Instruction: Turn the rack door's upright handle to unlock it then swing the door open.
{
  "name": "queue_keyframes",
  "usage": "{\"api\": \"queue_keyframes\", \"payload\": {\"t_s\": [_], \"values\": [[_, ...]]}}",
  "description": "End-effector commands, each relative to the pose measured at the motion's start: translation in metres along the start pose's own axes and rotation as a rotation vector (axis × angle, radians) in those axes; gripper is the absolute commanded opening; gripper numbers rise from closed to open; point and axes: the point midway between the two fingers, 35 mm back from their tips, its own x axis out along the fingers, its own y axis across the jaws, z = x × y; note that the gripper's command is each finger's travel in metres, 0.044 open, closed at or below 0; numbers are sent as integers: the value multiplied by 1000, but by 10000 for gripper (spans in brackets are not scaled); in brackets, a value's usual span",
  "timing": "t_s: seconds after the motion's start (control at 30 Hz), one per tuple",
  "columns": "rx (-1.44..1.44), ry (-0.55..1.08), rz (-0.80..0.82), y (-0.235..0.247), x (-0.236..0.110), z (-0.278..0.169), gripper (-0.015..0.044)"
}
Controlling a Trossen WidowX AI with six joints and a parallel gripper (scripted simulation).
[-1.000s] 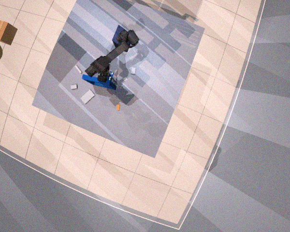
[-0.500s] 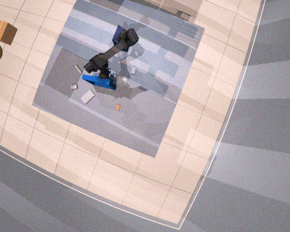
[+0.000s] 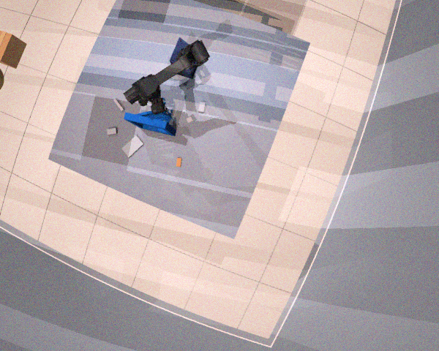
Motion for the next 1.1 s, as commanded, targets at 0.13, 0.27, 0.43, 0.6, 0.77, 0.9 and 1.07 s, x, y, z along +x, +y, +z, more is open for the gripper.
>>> {"api": "queue_keyframes", "payload": {"t_s": [0.13,0.27,0.43,0.6,0.77,0.9,1.07], "values": [[-149,-10,7,-11,0,5,24],[-210,-11,7,-19,0,8,24],[-284,-11,6,-29,0,12,24],[-357,-11,5,-39,0,18,24],[-428,-12,4,-48,0,24,24],[-491,-12,4,-56,0,29,24],[-567,-13,2,-65,0,37,24]]}}
